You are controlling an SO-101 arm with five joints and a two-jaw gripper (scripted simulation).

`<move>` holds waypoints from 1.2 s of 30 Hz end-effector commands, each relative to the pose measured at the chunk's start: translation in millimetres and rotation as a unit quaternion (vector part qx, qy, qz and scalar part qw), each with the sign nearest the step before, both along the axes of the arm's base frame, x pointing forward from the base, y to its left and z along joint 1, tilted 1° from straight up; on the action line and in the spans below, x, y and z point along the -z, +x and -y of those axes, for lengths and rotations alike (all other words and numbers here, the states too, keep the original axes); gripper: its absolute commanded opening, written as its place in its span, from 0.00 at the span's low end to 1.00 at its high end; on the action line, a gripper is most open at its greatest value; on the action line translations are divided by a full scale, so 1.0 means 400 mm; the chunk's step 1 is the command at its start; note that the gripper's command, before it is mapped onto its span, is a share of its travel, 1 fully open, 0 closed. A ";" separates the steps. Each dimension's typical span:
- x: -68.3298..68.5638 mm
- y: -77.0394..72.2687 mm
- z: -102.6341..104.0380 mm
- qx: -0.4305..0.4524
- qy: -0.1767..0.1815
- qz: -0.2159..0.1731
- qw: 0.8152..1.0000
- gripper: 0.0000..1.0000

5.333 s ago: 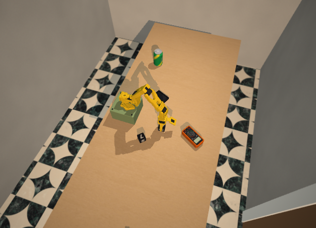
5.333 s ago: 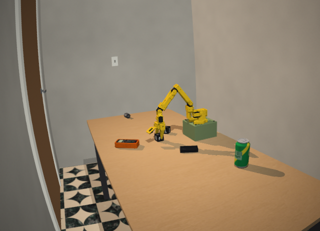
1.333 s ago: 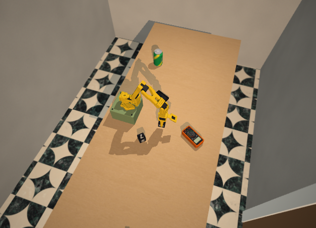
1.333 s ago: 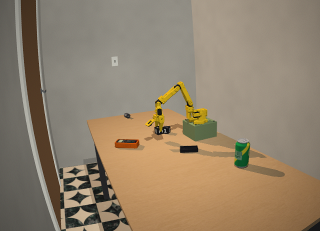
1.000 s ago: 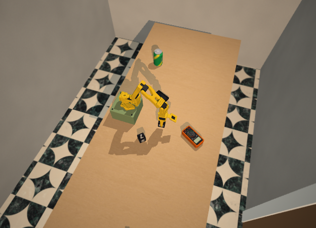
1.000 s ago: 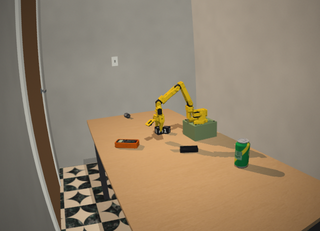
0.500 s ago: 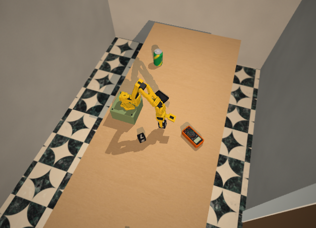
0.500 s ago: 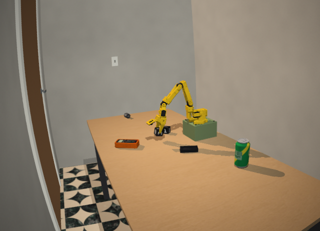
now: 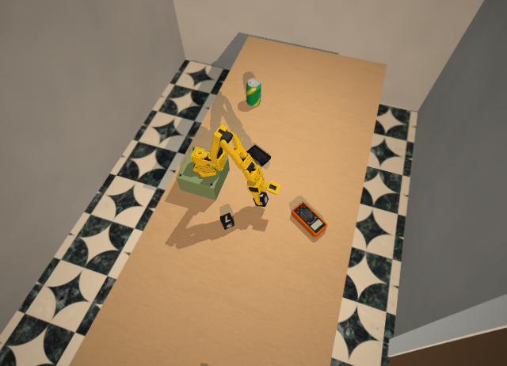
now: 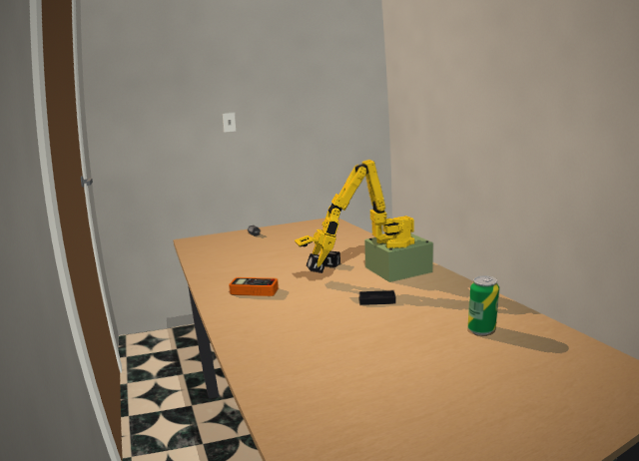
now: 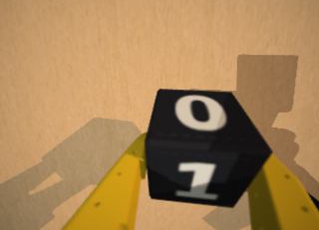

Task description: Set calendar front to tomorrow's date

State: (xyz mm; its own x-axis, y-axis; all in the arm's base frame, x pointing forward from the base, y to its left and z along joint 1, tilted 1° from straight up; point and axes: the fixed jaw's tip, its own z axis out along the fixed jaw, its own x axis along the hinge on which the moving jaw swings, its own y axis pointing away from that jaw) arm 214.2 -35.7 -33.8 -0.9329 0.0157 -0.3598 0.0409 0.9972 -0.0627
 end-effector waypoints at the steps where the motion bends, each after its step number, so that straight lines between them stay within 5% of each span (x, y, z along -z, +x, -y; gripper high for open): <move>1: -0.008 0.005 0.002 0.005 0.000 0.013 1.000 0.00; 14: 0.002 0.015 0.004 0.018 -0.003 0.055 0.998 0.00; 36: -0.005 0.024 0.009 0.057 -0.006 0.201 0.978 0.00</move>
